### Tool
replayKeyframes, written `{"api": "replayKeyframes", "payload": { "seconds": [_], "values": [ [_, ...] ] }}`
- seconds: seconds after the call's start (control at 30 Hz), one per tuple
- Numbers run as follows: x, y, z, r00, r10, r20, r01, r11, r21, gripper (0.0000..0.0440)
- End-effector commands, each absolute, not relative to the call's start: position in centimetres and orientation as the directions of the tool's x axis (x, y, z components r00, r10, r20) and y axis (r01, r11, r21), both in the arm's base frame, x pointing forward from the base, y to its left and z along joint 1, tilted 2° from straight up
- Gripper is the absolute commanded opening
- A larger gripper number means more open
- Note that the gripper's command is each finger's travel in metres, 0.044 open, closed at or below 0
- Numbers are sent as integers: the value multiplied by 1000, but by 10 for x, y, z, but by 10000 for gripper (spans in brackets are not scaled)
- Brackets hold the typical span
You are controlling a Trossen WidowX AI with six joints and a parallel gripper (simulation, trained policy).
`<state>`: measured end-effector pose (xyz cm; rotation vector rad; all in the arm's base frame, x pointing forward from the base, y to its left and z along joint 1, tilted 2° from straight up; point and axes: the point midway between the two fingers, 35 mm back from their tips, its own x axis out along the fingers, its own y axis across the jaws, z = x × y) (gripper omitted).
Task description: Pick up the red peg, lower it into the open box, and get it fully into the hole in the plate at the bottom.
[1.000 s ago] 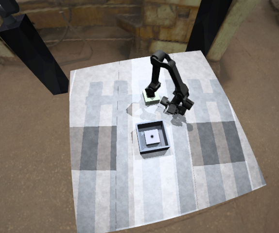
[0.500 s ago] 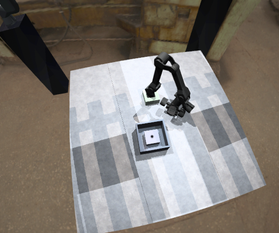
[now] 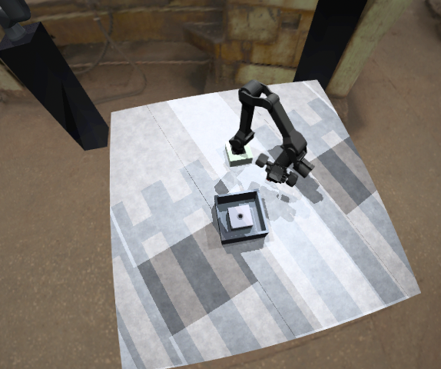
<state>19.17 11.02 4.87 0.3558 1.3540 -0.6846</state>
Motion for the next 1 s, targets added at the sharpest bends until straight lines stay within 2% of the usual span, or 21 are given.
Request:
{"api": "replayKeyframes", "payload": {
  "seconds": [0.0, 0.47, 0.97],
  "values": [
    [203, 105, 71, 101, -251, -963, 652, 748, -126, 0],
    [245, 67, 110, 160, -304, -939, 773, 631, -73, 0],
    [288, 9, 108, 159, -347, -924, 846, 531, -54, 0]
  ]
}}
